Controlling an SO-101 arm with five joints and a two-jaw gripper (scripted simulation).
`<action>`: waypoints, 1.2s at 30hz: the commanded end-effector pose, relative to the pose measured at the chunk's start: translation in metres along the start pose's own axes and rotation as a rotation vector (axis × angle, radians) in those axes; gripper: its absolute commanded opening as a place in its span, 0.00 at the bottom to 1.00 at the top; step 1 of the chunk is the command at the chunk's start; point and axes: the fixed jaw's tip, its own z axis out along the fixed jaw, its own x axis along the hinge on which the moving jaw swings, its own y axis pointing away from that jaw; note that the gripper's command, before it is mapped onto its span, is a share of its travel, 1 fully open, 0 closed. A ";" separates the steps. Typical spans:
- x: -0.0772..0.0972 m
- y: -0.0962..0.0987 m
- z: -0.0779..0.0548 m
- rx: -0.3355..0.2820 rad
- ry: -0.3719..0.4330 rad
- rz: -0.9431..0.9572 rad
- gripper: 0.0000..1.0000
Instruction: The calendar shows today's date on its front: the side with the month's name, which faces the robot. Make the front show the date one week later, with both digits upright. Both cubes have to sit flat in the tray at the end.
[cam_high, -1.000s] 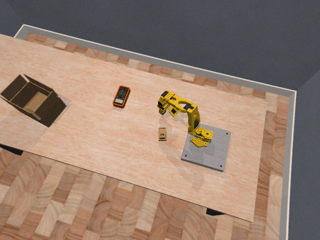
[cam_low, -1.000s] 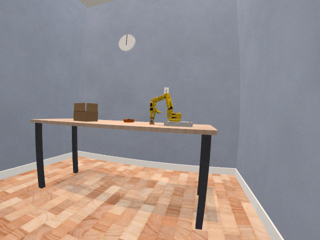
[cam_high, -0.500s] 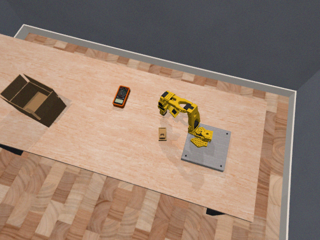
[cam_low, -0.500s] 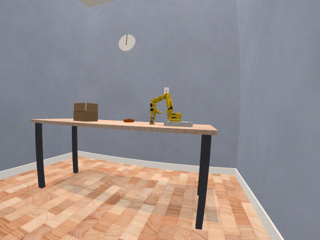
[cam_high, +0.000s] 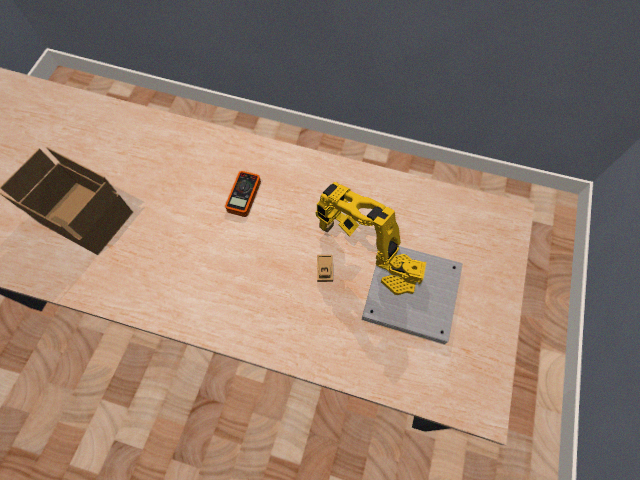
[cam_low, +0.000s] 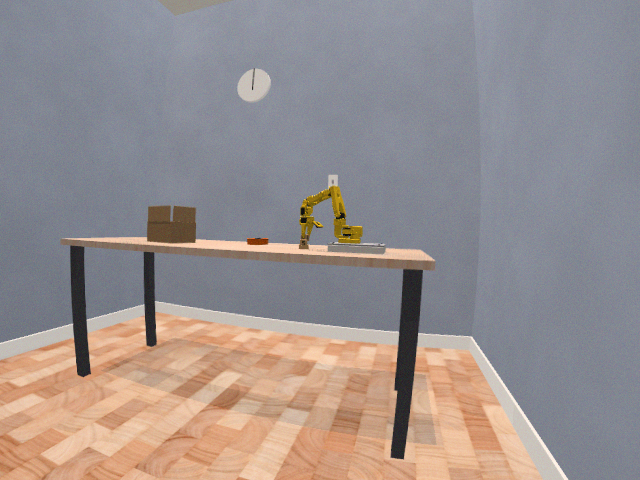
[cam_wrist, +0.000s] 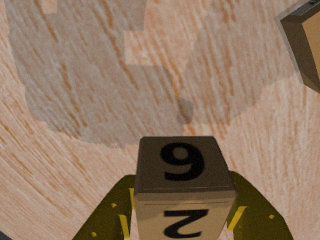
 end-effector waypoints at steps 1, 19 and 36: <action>-0.001 0.001 0.002 0.001 0.001 -0.003 0.00; -0.001 0.001 0.008 0.001 0.001 -0.003 0.00; -0.001 0.001 0.014 0.001 0.001 -0.003 0.00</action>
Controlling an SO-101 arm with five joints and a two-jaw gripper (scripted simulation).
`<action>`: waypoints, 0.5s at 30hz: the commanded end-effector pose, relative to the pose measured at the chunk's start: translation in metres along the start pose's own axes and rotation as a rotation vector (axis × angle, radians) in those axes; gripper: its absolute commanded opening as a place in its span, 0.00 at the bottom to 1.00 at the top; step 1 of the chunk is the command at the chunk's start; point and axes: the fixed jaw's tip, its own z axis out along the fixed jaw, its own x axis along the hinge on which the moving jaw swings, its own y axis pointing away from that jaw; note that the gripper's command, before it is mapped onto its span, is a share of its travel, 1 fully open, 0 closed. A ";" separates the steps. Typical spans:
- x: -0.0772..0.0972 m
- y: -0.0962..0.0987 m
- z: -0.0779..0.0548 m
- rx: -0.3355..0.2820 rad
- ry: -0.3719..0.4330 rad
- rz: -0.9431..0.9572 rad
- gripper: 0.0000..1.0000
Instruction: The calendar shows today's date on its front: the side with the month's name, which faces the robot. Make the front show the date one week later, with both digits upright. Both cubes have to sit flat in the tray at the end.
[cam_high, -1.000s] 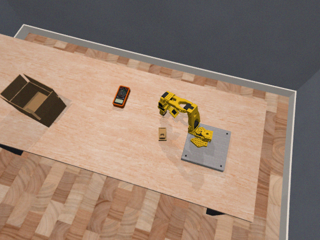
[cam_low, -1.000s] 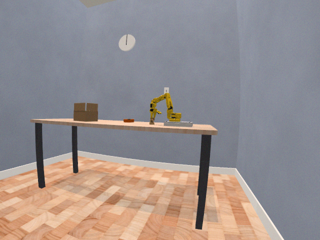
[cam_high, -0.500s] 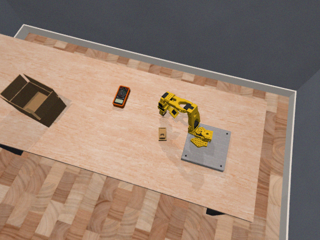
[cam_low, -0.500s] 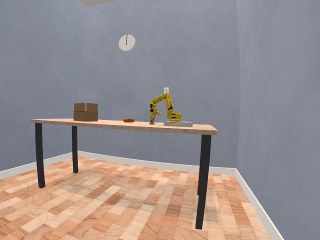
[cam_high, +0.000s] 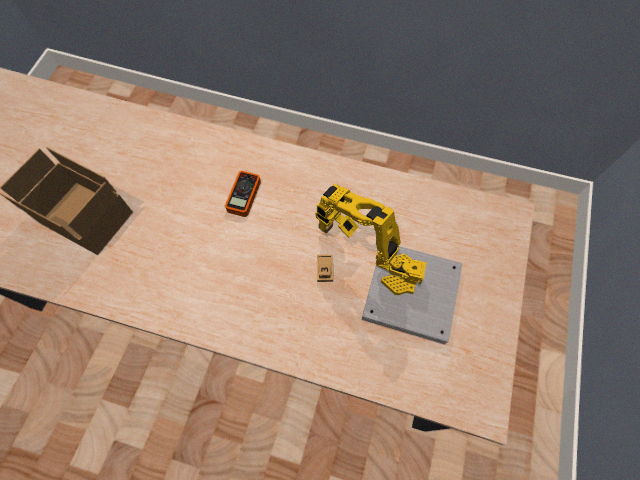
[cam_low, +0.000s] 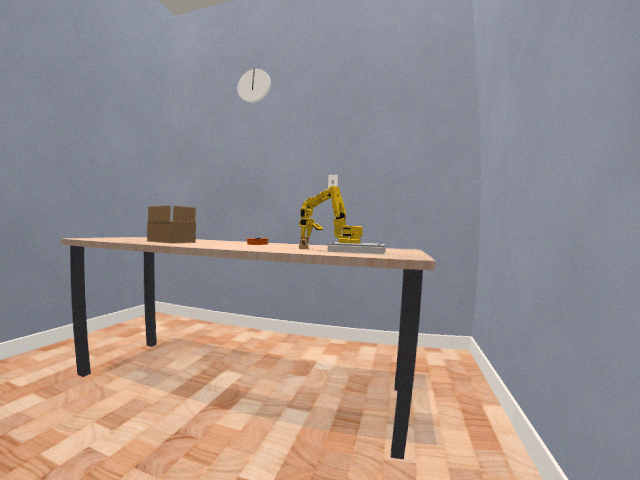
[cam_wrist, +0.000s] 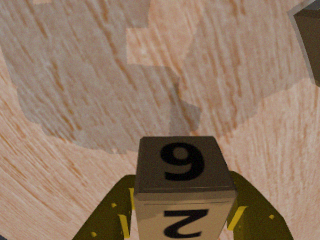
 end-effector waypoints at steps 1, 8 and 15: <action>-0.004 0.001 0.005 0.002 -0.020 -0.003 0.00; -0.004 0.001 0.007 0.002 -0.020 -0.003 0.00; -0.004 0.001 0.011 0.002 -0.020 -0.003 0.00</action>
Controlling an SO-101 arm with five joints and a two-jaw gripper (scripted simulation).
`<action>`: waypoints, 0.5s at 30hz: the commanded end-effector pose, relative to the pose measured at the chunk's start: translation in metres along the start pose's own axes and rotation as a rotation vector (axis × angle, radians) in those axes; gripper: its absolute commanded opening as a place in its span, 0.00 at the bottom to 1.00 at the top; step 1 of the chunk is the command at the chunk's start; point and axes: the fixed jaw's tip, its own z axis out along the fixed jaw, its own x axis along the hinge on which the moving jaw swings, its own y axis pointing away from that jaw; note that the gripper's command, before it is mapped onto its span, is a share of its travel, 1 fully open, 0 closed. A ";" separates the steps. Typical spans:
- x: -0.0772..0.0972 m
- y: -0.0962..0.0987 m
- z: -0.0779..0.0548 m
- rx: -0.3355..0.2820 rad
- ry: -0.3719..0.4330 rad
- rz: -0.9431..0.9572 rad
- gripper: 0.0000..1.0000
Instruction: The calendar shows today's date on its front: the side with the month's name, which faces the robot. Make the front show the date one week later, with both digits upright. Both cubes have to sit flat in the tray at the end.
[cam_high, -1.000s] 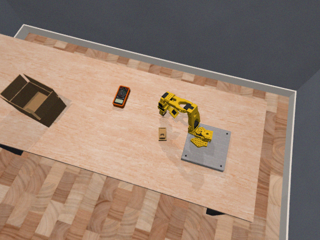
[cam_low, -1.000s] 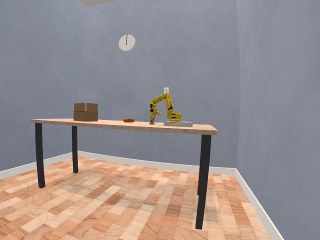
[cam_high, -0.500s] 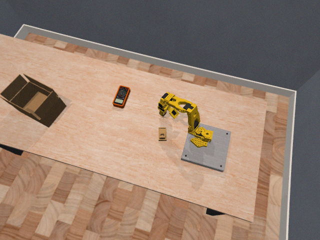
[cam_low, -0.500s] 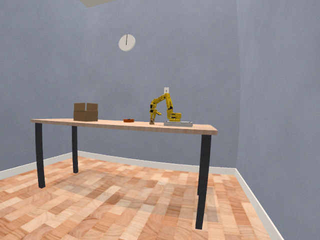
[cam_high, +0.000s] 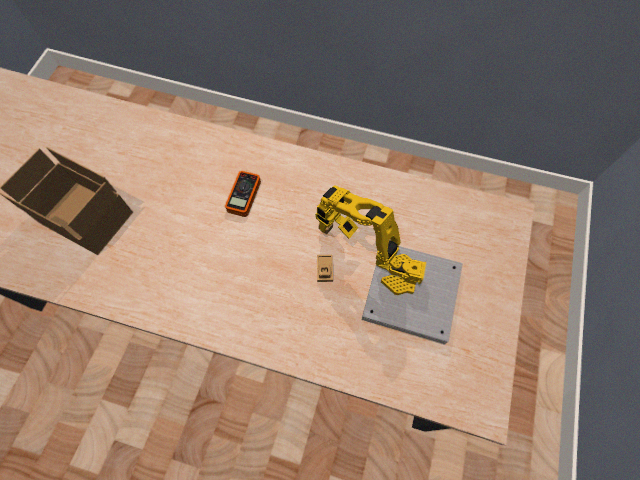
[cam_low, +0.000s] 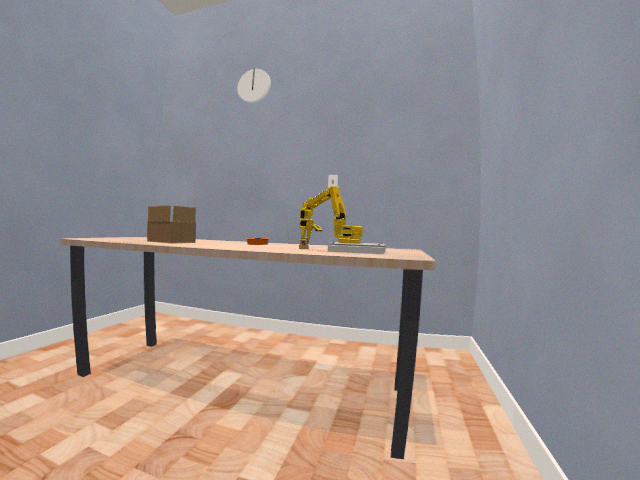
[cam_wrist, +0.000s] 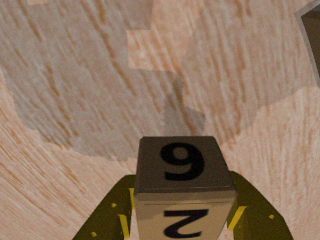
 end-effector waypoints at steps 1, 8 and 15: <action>-0.003 0.001 0.006 0.002 -0.019 -0.003 0.00; -0.003 0.001 0.006 0.002 -0.019 -0.003 0.00; -0.003 0.001 0.011 0.002 -0.019 -0.003 0.00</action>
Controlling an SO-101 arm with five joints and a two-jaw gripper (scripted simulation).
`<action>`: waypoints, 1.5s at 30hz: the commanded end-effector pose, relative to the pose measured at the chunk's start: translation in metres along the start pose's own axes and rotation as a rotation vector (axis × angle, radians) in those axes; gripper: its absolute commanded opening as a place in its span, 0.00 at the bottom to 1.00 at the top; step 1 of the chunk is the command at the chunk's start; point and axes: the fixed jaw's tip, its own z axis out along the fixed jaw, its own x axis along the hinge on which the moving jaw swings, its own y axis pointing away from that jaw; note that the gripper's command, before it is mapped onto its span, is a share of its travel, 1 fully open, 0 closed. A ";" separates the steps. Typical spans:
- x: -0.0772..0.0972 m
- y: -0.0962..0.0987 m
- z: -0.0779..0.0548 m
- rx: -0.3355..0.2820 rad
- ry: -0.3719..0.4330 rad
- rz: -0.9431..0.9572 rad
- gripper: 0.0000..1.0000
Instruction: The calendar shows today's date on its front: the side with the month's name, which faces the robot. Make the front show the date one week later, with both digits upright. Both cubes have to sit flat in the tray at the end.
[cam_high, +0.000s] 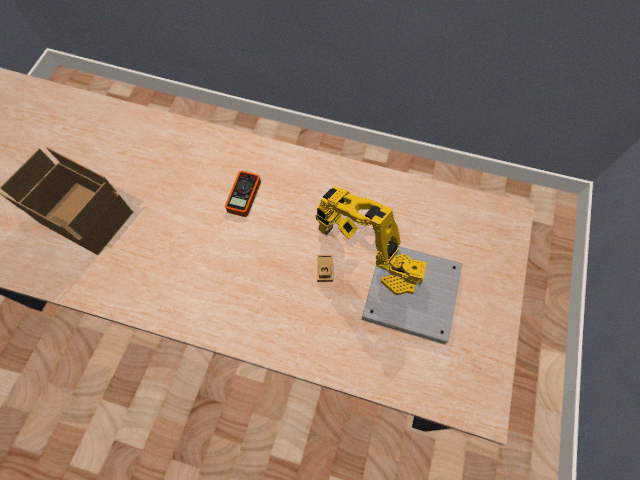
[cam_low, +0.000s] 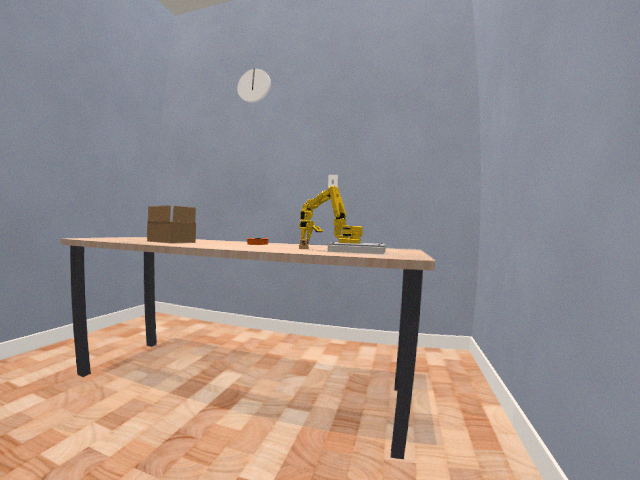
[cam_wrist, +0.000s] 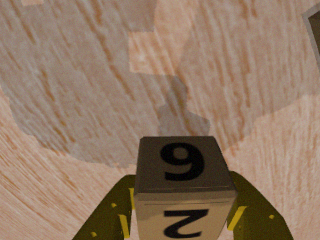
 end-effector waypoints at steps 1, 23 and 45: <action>-0.003 0.001 0.006 0.002 -0.018 -0.003 0.00; -0.004 0.001 0.013 0.002 -0.018 -0.003 0.00; -0.004 0.001 0.015 0.002 -0.018 -0.003 0.04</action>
